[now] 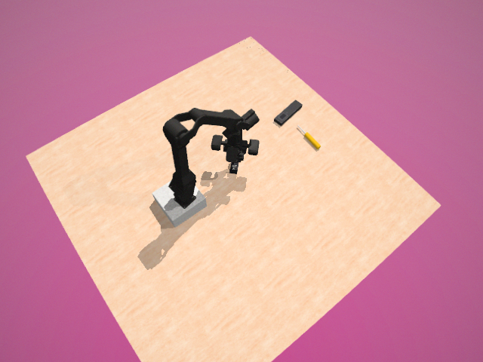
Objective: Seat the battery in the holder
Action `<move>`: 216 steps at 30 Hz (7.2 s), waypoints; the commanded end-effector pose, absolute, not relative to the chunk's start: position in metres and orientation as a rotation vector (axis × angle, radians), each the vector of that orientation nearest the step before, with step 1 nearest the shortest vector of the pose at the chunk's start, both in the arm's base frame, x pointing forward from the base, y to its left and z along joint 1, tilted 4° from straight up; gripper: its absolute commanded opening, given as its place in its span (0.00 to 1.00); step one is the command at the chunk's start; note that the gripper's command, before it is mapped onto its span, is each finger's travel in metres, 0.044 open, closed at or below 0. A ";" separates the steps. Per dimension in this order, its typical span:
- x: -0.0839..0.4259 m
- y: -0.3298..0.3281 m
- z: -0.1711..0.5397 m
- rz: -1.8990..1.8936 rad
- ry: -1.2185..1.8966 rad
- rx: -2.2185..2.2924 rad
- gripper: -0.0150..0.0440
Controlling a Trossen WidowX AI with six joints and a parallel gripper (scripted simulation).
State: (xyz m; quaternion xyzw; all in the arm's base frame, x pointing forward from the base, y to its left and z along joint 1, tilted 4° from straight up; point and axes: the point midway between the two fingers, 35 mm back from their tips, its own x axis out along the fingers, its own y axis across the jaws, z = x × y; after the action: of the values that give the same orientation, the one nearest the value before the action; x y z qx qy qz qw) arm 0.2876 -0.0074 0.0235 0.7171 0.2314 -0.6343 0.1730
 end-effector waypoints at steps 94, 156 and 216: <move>0.265 -0.017 -0.026 -1.499 0.743 2.320 0.37; 0.273 -0.009 -0.030 -1.897 0.616 1.883 0.37; 0.288 -0.005 0.042 -1.881 0.605 1.889 0.86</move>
State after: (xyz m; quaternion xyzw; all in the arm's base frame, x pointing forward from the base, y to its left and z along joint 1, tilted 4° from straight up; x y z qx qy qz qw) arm 0.2837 -0.0029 0.0150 0.6678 0.2187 -0.6832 0.1985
